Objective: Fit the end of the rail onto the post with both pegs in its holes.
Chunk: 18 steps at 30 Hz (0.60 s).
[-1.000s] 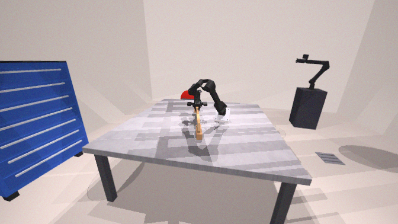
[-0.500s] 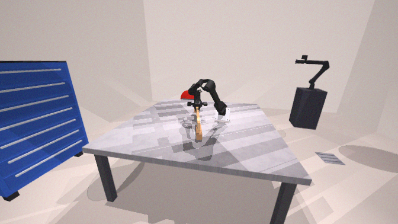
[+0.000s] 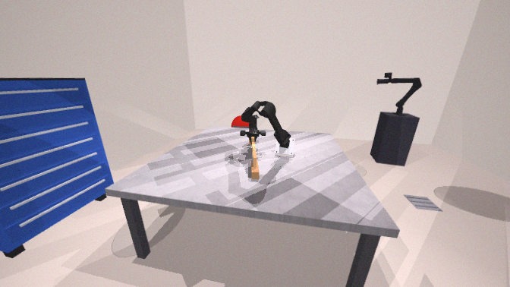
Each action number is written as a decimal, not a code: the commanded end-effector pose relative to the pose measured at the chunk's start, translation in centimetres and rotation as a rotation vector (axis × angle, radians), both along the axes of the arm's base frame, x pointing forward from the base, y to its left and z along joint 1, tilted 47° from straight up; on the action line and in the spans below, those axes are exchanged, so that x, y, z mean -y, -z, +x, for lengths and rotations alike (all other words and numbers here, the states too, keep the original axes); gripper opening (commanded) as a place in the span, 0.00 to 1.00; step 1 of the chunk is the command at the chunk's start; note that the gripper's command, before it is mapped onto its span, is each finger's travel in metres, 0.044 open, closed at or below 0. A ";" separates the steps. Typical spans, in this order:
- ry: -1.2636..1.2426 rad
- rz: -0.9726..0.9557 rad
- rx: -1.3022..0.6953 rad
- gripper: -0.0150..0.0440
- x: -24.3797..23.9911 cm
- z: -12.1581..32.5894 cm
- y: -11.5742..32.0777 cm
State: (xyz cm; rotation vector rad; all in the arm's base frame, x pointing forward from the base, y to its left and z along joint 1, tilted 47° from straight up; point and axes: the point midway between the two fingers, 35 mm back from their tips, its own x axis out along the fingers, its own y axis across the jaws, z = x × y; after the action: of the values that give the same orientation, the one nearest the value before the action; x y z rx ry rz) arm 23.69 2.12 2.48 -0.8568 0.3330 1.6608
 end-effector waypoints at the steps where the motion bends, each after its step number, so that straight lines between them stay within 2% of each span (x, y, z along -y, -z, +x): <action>1: 0.003 -0.003 0.007 0.25 0.3 0.3 0.2; 18: 0.003 -0.003 0.007 0.25 0.6 0.5 0.4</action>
State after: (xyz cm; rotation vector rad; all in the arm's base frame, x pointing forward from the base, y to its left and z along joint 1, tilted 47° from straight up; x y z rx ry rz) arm 23.91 1.85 2.11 -0.8571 0.3318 1.6613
